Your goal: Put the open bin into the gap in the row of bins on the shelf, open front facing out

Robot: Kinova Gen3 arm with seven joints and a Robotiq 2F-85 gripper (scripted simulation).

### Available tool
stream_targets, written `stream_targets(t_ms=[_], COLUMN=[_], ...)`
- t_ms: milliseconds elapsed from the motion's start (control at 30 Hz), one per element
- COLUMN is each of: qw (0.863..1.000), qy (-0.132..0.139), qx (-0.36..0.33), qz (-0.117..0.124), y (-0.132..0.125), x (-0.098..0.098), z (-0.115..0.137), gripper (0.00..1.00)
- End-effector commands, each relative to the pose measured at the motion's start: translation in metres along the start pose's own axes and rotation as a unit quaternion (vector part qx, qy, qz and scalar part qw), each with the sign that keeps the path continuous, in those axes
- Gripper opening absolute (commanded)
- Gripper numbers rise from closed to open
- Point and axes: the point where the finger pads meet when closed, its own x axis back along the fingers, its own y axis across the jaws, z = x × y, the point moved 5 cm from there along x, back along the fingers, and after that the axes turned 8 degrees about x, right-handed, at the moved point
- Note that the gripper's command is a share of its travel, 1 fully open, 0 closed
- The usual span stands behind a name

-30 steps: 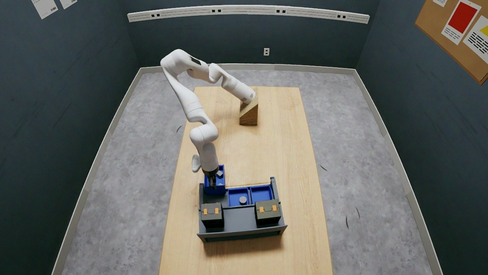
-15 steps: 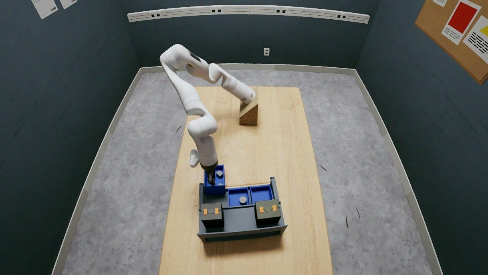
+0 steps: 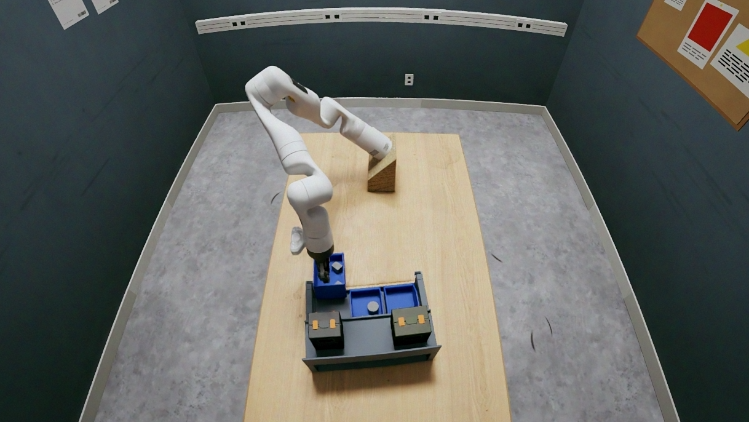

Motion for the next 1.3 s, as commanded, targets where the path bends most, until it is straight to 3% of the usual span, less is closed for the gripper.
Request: stream_targets(t_ms=[0, 1267], qw=[1.000, 1.000], qy=[0.000, 0.000], qx=[0.000, 0.000], qz=[0.001, 0.001], y=[-0.0008, 0.0006], x=[0.0026, -0.0067], z=[-0.0001, -0.0003], gripper=[0.39, 0.39])
